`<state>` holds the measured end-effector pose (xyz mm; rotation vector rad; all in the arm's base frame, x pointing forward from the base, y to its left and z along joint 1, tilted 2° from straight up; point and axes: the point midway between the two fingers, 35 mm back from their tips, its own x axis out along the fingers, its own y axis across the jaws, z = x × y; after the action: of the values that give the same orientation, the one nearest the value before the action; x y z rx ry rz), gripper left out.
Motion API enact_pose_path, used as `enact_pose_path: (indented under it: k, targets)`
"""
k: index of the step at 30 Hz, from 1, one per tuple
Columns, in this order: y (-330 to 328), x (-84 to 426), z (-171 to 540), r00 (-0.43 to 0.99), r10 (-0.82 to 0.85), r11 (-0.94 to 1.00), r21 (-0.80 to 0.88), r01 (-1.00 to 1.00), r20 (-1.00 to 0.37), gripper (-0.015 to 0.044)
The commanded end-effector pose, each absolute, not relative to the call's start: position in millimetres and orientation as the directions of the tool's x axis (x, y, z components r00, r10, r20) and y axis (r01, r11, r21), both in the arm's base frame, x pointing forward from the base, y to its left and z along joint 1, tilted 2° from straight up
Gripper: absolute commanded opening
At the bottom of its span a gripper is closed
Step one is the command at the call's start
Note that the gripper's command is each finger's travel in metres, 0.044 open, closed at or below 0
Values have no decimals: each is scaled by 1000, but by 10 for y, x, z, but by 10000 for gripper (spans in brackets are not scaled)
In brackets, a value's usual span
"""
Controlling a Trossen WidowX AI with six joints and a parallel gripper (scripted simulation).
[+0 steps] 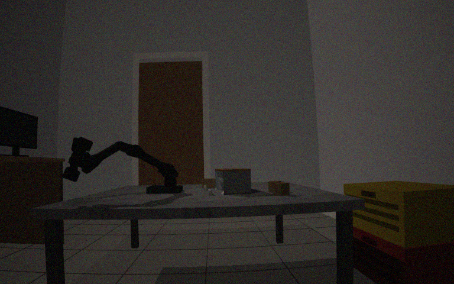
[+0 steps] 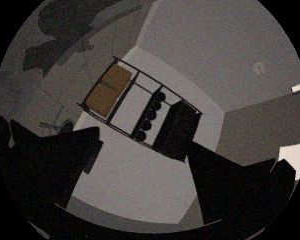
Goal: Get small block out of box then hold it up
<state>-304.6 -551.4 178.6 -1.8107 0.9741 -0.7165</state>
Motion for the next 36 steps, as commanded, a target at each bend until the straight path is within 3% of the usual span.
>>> enact_pose_path:
  k: [1, 5, 11, 23, 36]
  targets:
    - [-5516, -3046, 1787, 515, -855, -254, -916, -311, 62, 400]
    - [-5564, -3024, 1810, 490, -869, -209, -948, -239, 68, 400]
    - [-6019, -2156, 1990, 538, -842, -139, -981, -135, 46, 400]
    - [-6389, -77, 2242, 642, -764, 89, -996, -4, -71, 400]
    - [-5781, 2055, 2327, 732, -623, 359, -932, -44, -275, 400]
